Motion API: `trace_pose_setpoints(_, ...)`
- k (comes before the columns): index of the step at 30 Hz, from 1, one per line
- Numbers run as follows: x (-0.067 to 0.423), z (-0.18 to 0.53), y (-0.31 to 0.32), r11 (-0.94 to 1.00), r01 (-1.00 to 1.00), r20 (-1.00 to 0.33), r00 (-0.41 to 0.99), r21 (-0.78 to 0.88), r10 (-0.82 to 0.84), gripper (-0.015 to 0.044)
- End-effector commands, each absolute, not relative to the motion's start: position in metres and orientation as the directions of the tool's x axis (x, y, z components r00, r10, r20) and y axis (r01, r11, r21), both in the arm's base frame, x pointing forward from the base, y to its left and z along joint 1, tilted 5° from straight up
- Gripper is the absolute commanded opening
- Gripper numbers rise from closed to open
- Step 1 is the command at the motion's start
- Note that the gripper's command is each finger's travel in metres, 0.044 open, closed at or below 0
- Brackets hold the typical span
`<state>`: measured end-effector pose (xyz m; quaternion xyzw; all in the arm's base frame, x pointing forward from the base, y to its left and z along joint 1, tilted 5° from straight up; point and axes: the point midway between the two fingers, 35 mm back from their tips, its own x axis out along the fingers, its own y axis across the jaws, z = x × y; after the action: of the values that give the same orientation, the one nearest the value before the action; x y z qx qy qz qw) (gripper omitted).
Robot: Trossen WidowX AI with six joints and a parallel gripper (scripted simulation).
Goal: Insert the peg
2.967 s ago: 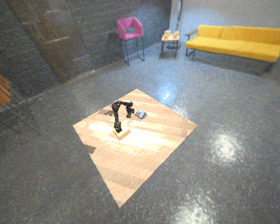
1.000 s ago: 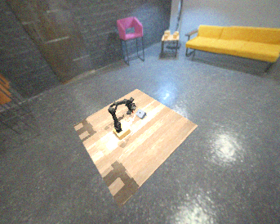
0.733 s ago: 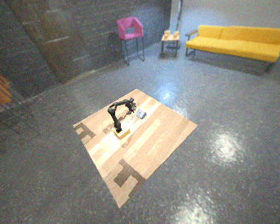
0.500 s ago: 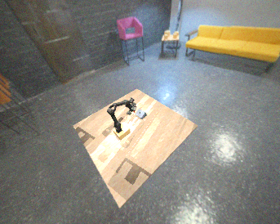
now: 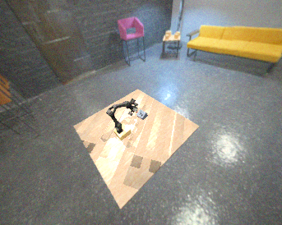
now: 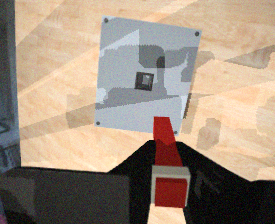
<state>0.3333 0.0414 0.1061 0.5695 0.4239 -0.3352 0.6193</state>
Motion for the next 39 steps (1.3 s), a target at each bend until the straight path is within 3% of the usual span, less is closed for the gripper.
trace_pose_setpoints(1, 0.333, 0.106, 0.037, 0.096, 0.895, -0.901, 0.431, 0.435, 0.059, 0.0)
trace_pose_setpoints(39, 0.364, 0.065, 0.027, 0.002, 0.868, -0.868, 0.495, 0.496, 0.043, 0.0)
